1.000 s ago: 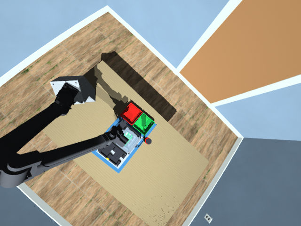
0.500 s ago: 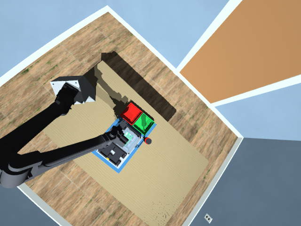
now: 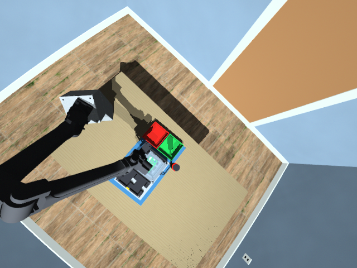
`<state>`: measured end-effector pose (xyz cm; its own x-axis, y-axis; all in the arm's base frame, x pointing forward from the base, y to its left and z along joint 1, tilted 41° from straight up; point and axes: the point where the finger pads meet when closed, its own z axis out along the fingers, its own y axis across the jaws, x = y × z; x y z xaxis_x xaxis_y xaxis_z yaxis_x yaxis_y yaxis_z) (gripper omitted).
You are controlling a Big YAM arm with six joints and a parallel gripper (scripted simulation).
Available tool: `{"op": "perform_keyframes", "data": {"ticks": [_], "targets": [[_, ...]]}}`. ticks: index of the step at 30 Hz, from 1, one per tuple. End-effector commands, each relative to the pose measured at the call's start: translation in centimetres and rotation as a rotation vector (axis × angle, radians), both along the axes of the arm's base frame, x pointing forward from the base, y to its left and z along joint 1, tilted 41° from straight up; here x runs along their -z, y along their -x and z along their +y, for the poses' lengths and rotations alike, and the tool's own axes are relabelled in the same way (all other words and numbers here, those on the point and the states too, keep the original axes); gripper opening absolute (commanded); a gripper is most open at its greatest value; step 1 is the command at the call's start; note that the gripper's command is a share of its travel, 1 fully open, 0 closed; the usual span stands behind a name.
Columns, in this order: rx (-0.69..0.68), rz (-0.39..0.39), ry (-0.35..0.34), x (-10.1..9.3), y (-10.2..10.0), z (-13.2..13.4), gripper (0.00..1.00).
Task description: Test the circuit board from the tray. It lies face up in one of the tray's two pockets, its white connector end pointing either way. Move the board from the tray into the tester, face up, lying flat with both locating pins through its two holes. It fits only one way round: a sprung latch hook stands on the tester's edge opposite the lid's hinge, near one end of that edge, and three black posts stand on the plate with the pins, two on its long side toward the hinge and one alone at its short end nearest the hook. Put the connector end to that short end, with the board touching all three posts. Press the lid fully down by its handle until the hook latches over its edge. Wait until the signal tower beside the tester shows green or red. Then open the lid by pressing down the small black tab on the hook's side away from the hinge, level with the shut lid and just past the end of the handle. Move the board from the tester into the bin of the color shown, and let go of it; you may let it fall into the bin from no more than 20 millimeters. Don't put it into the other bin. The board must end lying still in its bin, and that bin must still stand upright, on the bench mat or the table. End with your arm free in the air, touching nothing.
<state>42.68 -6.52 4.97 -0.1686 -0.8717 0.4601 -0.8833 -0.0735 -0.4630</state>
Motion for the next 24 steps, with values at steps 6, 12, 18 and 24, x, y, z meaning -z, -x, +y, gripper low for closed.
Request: {"op": "perform_keyframes", "data": {"ticks": [6, 12, 18, 24], "targets": [[0.000, -0.003, -0.001, 0.56, -0.61, -0.70, 0.26], [0.000, -0.007, -0.001, 1.02, -1.07, -1.08, 0.26], [-0.001, -0.027, -0.004, 0.46, -1.40, -0.95, 0.26], [-0.001, -0.020, -0.003, 0.53, -1.27, -0.96, 0.26]]}}
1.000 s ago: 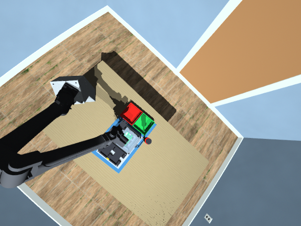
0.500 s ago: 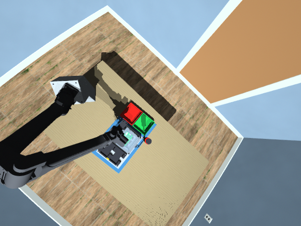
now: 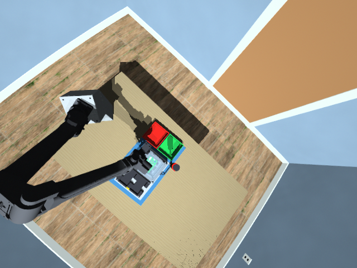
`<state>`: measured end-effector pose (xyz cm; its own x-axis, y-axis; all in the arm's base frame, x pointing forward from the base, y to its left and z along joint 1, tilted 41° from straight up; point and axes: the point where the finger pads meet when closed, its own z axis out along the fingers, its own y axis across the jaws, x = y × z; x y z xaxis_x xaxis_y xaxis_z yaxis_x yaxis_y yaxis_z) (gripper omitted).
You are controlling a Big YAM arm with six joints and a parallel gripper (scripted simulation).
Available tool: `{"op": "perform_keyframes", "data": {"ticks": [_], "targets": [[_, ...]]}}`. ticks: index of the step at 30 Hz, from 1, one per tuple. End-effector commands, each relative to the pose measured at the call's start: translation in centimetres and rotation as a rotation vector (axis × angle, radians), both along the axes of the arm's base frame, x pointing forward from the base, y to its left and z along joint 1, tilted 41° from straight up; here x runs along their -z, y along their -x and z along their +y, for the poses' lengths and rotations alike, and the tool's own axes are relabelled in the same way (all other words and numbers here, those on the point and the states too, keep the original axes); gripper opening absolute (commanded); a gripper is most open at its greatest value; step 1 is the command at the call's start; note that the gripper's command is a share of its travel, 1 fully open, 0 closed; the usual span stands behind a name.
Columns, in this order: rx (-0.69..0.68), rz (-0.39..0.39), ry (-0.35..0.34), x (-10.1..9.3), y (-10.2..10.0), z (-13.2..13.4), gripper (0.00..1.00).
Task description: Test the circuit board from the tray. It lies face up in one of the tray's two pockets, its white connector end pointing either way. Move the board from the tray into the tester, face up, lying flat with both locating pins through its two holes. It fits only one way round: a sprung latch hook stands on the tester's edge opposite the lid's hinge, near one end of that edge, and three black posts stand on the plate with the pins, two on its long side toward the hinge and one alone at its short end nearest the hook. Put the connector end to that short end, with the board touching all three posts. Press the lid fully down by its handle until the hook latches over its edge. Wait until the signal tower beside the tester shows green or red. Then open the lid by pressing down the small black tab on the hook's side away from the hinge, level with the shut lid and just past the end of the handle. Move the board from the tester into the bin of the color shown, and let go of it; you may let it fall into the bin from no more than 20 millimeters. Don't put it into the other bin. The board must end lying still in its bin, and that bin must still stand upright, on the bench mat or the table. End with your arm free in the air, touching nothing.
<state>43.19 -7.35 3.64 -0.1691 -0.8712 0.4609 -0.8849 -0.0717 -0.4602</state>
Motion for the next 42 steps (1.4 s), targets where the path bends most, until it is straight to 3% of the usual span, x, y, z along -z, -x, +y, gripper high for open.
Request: {"op": "perform_keyframes", "data": {"ticks": [1, 42], "targets": [[-0.003, -0.023, -0.004, -0.80, -0.76, -0.13, 0.26], [-0.004, -0.014, -0.004, -0.90, -0.71, 0.00, 0.26]]}}
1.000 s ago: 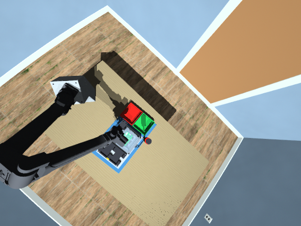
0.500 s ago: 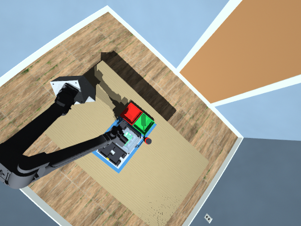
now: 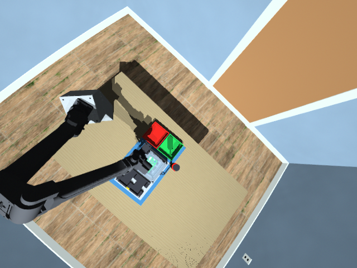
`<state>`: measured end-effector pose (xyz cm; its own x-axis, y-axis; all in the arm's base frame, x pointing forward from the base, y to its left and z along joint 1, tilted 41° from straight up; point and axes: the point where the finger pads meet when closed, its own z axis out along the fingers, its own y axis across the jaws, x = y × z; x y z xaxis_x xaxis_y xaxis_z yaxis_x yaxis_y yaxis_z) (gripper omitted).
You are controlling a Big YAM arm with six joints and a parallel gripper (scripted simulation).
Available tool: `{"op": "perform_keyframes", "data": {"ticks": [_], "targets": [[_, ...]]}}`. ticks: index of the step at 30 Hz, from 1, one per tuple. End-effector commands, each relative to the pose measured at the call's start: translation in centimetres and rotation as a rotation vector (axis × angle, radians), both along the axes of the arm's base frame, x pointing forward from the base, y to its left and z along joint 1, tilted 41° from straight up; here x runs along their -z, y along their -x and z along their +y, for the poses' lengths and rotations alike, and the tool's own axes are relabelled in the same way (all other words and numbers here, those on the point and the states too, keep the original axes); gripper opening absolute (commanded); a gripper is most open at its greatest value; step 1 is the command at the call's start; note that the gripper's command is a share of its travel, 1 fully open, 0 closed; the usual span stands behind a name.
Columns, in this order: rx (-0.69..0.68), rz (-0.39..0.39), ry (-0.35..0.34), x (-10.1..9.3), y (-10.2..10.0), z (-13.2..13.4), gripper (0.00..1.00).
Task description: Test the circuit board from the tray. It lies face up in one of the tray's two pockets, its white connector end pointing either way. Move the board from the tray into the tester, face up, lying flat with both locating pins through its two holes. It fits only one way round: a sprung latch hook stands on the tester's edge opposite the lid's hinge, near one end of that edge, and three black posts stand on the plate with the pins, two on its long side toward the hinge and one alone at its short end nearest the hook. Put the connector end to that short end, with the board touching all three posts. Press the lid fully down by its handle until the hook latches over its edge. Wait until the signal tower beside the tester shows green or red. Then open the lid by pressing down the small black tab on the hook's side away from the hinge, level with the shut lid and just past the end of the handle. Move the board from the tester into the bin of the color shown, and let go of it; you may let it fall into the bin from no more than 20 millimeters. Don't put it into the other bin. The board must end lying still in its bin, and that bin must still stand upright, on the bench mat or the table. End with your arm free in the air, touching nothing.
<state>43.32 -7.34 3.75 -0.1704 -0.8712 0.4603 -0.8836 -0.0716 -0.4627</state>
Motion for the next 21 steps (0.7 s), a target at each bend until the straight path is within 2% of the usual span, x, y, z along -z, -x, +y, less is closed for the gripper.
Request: {"op": "perform_keyframes", "data": {"ticks": [1, 13, 21], "targets": [[-0.004, -0.011, -0.004, -0.80, -0.58, -0.01, 0.26], [-0.004, -0.011, -0.004, -0.78, -0.58, -0.02, 0.26], [-0.002, -0.016, -0.001, 0.09, -1.29, -0.68, 0.26]]}}
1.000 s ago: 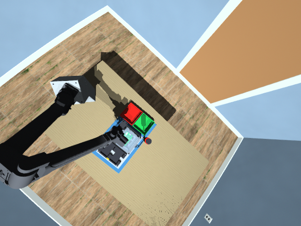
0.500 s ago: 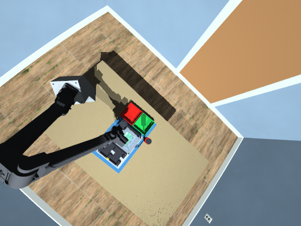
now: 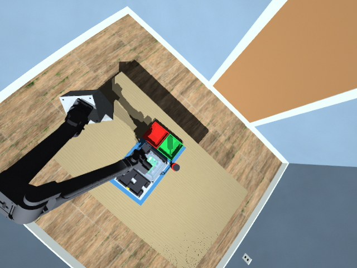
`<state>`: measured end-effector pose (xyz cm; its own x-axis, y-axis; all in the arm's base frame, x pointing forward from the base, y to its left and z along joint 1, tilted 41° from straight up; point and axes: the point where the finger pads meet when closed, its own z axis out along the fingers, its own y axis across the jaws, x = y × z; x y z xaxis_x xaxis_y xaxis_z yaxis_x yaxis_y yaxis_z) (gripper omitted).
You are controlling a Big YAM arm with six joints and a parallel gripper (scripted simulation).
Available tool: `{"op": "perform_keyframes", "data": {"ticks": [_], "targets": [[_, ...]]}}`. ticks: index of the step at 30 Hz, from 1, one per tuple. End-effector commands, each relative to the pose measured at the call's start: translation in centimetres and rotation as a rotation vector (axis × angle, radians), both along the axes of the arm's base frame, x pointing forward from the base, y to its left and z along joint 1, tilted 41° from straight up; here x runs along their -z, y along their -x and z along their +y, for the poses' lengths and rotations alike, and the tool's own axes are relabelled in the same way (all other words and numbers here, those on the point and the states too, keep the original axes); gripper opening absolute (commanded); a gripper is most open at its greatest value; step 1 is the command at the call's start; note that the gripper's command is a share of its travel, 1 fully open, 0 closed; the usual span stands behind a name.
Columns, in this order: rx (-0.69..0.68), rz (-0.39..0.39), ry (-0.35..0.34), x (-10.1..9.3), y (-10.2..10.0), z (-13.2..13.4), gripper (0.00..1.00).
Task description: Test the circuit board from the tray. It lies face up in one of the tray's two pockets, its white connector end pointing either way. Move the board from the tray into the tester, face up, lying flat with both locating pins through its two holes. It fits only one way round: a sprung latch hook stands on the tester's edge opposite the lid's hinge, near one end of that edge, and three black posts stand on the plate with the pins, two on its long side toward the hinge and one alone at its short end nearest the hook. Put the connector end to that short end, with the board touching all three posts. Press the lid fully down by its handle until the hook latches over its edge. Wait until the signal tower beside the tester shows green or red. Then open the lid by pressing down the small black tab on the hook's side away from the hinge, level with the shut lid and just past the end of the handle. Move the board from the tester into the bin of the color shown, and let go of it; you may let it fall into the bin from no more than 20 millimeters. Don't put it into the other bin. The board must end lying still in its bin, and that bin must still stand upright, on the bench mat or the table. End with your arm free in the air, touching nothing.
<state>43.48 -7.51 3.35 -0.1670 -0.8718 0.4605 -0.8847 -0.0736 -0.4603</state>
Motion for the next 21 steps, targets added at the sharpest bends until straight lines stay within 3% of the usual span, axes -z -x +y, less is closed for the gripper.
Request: {"op": "perform_keyframes", "data": {"ticks": [1, 12, 15, 21], "targets": [[0.001, -0.018, -0.001, -0.3, -1.1, -0.5, 0.26], [0.001, -0.011, -0.001, 1.4, -1.6, -1.5, 0.26], [-0.005, -0.037, -0.001, 0.4, -2.0, -1.1, 0.26], [-0.003, -0.026, -0.002, 0.7, -1.6, -1.1, 0.26]]}}
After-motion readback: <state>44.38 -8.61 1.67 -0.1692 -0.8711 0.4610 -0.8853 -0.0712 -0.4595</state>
